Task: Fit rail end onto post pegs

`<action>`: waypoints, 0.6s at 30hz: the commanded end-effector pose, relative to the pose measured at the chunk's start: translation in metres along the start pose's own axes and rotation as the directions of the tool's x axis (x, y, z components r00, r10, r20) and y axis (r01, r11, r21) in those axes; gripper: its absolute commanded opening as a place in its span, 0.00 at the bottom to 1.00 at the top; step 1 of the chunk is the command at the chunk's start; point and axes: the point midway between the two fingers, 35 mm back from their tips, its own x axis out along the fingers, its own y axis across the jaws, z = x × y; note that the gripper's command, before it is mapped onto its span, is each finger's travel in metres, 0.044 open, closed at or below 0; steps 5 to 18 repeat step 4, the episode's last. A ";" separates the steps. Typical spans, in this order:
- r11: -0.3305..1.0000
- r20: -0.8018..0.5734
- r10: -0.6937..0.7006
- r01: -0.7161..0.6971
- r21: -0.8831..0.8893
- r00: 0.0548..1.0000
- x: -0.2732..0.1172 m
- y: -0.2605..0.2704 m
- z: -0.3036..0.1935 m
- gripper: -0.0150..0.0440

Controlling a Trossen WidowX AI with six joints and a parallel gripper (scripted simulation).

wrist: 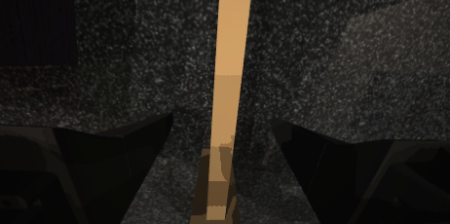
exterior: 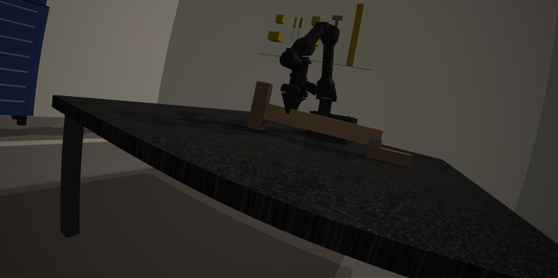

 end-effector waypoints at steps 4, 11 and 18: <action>1.000 -0.004 0.000 0.000 0.005 1.000 -0.002 0.000 0.001 1.00; 1.000 -0.004 0.000 0.000 0.005 1.000 -0.002 0.000 0.001 1.00; 1.000 -0.004 0.000 0.000 0.005 1.000 -0.002 0.000 0.001 1.00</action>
